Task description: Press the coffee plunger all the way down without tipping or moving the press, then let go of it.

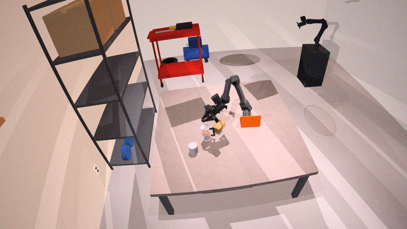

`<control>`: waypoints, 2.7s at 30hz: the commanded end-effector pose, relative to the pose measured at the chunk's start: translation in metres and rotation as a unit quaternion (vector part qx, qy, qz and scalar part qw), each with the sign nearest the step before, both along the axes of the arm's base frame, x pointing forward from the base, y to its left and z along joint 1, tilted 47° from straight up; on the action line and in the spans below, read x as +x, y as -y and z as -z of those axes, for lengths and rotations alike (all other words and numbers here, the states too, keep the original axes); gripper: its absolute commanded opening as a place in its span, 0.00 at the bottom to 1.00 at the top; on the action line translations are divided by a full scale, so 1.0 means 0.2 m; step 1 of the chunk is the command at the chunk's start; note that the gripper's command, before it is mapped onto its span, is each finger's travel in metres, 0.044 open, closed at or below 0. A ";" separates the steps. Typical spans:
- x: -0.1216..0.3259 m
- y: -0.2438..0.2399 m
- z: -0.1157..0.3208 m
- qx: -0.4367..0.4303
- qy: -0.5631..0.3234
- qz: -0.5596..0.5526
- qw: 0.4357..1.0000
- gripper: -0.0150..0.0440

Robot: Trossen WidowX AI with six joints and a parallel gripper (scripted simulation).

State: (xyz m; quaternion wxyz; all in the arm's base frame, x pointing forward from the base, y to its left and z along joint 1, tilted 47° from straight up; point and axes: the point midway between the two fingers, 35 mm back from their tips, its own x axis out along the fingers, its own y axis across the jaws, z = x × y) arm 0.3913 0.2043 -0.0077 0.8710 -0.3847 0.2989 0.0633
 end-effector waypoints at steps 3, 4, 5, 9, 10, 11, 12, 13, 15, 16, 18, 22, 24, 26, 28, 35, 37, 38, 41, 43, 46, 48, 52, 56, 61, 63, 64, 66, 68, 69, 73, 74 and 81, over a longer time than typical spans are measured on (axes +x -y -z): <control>-0.04 0.18 0.17 -0.034 -0.036 0.023 0.999 0.46; -0.03 0.19 0.18 -0.034 -0.036 0.023 0.999 0.46; -0.03 0.19 0.18 -0.034 -0.036 0.023 0.999 0.46; -0.02 0.19 0.19 -0.034 -0.036 0.023 0.999 0.46; -0.02 0.19 0.19 -0.034 -0.036 0.023 0.999 0.46; -0.02 0.19 0.19 -0.034 -0.036 0.023 0.999 0.46; -0.01 0.19 0.19 -0.034 -0.036 0.023 0.999 0.46; -0.01 0.19 0.19 -0.034 -0.036 0.023 0.999 0.46; -0.01 0.19 0.19 -0.034 -0.035 0.023 0.999 0.46; -0.01 0.18 0.18 -0.034 -0.035 0.023 0.999 0.46; -0.01 0.18 0.18 -0.034 -0.035 0.023 0.999 0.46; 0.00 0.18 0.18 -0.034 -0.035 0.023 0.999 0.46; 0.00 0.18 0.18 -0.034 -0.035 0.023 0.999 0.46; 0.00 0.18 0.19 -0.034 -0.035 0.023 0.999 0.46; 0.00 0.18 0.19 -0.034 -0.035 0.023 0.999 0.46; 0.00 0.17 0.19 -0.034 -0.035 0.023 0.999 0.46; 0.00 0.17 0.19 -0.034 -0.035 0.023 0.999 0.46; 0.00 0.17 0.19 -0.034 -0.035 0.023 0.999 0.46; 0.00 0.17 0.19 -0.034 -0.035 0.023 0.999 0.46; 0.00 0.17 0.19 -0.034 -0.035 0.023 0.999 0.46; 0.00 0.17 0.19 -0.034 -0.035 0.023 0.999 0.46; 0.00 0.17 0.19 -0.034 -0.035 0.023 0.999 0.46; 0.00 0.16 0.19 -0.034 -0.035 0.023 0.999 0.46; 0.00 0.16 0.19 -0.034 -0.035 0.023 0.999 0.46; 0.00 0.16 0.19 -0.034 -0.035 0.023 0.999 0.46; 0.00 0.16 0.19 -0.034 -0.035 0.023 0.999 0.46; 0.00 0.16 0.19 -0.034 -0.035 0.023 0.999 0.46; 0.00 0.16 0.19 -0.034 -0.035 0.023 0.999 0.46; 0.00 0.16 0.19 -0.034 -0.035 0.023 0.999 0.46; 0.00 0.16 0.19 -0.034 -0.035 0.023 0.999 0.46; 0.00 0.16 0.19 -0.034 -0.035 0.023 0.999 0.46; 0.00 0.16 0.19 -0.034 -0.035 0.023 0.999 0.46; 0.00 0.15 0.19 -0.034 -0.035 0.023 0.999 0.46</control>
